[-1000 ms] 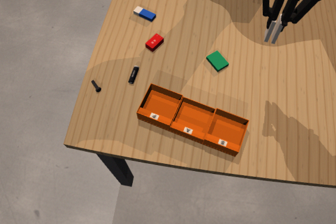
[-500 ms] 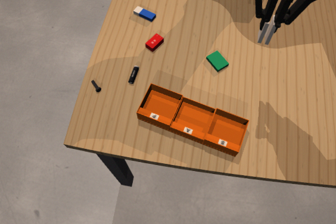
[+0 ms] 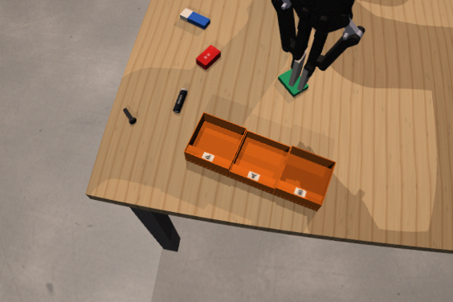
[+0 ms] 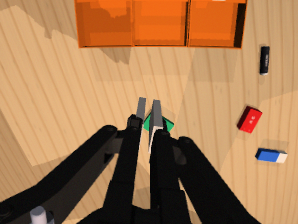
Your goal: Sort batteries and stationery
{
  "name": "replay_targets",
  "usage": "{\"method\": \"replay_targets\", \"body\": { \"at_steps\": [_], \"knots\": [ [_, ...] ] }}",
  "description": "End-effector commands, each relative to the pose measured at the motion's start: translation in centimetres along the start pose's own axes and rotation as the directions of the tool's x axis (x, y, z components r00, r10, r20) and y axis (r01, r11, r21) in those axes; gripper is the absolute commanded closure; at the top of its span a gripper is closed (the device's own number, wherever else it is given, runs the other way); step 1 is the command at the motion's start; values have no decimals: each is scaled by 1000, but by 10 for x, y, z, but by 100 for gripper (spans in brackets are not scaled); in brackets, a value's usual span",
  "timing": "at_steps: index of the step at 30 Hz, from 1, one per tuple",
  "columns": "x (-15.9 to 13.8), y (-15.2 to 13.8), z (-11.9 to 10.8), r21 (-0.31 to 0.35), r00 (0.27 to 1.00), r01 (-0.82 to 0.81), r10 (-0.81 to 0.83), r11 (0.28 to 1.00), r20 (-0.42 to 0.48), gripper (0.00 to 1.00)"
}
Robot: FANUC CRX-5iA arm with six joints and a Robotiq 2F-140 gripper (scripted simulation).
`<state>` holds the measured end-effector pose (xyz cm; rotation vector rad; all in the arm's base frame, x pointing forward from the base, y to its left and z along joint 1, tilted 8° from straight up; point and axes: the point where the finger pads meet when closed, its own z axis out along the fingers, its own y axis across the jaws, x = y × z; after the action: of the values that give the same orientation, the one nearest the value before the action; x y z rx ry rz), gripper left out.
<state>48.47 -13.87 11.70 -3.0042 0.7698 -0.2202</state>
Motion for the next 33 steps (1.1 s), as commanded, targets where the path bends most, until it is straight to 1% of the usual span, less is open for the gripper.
{"method": "replay_targets", "body": {
  "at_steps": [1,15,17,19,25,32,33],
  "knots": [
    [24,14,14,2,1000,-6,6,1000,4,85],
    [108,76,66,2,1000,-6,6,1000,4,85],
    [108,76,66,2,1000,-6,6,1000,4,85],
    [116,81,71,2,1000,-6,6,1000,4,85],
    [116,81,71,2,1000,-6,6,1000,4,85],
    [115,81,89,2,1000,-6,6,1000,4,85],
    [115,81,89,2,1000,-6,6,1000,4,85]
  ]
}}
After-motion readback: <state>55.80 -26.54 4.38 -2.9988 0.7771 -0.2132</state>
